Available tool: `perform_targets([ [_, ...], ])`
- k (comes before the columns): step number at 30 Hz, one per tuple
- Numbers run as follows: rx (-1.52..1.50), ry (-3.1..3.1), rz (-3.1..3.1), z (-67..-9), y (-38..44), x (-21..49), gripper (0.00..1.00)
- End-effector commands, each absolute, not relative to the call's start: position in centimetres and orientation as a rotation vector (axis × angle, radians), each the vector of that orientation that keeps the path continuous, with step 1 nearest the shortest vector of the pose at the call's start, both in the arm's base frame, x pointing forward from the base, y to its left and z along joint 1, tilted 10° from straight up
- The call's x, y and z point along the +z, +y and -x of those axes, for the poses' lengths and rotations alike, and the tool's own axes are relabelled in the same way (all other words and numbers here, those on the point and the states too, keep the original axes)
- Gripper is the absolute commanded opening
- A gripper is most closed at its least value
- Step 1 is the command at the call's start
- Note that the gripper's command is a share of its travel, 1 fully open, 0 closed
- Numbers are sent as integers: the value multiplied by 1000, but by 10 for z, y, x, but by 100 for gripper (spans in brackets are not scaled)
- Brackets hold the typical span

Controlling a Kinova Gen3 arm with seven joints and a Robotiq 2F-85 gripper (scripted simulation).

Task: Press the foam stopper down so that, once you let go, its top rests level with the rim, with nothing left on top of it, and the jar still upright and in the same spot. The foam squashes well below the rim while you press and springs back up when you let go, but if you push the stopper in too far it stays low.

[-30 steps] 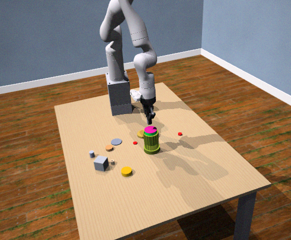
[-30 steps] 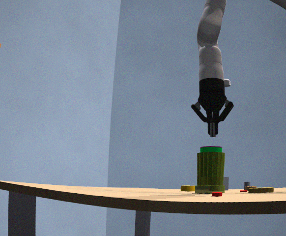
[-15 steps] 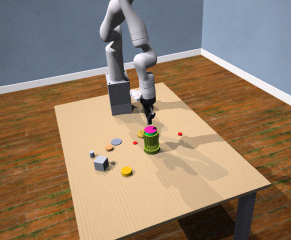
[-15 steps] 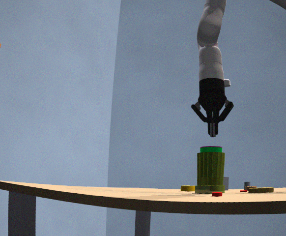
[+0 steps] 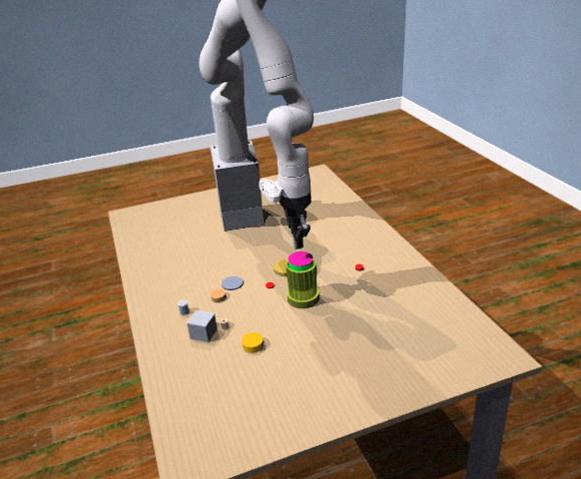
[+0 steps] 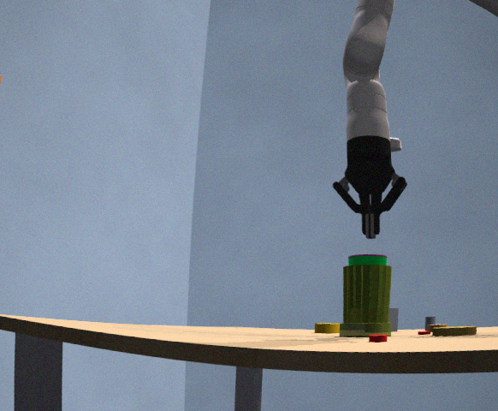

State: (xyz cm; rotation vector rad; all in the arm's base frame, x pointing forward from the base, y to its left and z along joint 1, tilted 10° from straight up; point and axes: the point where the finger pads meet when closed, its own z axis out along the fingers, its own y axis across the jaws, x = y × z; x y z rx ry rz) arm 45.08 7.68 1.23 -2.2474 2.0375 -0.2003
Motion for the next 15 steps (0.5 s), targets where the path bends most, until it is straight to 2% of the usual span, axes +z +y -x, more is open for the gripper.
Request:
perform_targets([
  [1,-200,2033,2243,-453,78,12,0],
  [15,-203,2034,2245,-458,81,11,0],
])
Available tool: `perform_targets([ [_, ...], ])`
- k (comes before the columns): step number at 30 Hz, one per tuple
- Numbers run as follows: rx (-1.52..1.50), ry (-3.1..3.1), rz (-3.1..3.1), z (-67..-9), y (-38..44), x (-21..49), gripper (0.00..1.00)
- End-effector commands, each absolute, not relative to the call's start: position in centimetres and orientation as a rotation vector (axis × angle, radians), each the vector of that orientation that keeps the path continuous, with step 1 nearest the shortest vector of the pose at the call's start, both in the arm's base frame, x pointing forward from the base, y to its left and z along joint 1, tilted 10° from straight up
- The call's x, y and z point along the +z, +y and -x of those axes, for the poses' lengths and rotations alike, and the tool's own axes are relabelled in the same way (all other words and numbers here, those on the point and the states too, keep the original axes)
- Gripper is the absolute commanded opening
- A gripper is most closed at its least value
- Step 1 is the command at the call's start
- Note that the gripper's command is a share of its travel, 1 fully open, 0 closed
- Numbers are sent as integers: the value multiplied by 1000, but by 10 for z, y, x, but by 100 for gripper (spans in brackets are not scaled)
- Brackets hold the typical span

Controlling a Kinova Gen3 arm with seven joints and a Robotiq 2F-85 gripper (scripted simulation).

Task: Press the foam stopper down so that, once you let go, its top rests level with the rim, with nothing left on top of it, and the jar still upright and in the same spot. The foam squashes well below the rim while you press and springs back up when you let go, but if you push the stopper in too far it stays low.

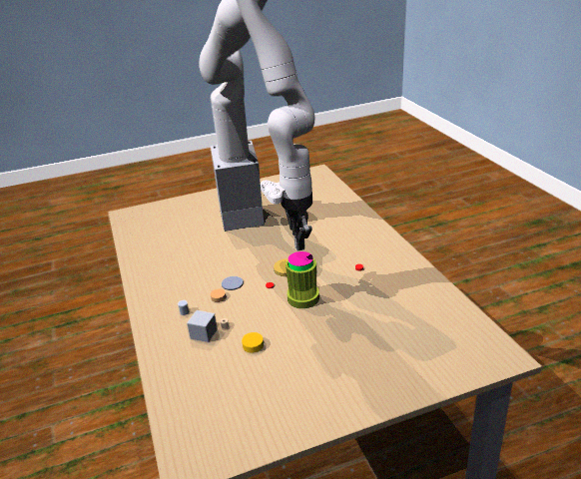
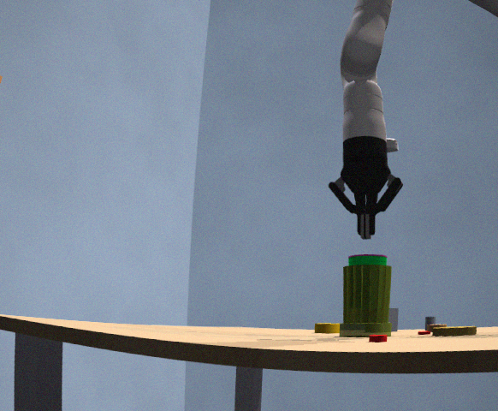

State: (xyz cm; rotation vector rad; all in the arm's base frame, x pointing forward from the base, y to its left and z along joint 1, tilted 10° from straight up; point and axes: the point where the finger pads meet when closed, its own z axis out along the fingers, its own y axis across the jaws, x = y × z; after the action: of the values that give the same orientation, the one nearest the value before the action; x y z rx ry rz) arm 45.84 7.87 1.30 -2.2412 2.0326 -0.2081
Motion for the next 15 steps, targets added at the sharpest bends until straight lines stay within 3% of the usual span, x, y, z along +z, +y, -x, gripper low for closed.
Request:
perform_targets([
  [1,-203,2034,2245,-458,81,10,0],
  [15,-203,2032,2244,-463,81,-15,0],
])
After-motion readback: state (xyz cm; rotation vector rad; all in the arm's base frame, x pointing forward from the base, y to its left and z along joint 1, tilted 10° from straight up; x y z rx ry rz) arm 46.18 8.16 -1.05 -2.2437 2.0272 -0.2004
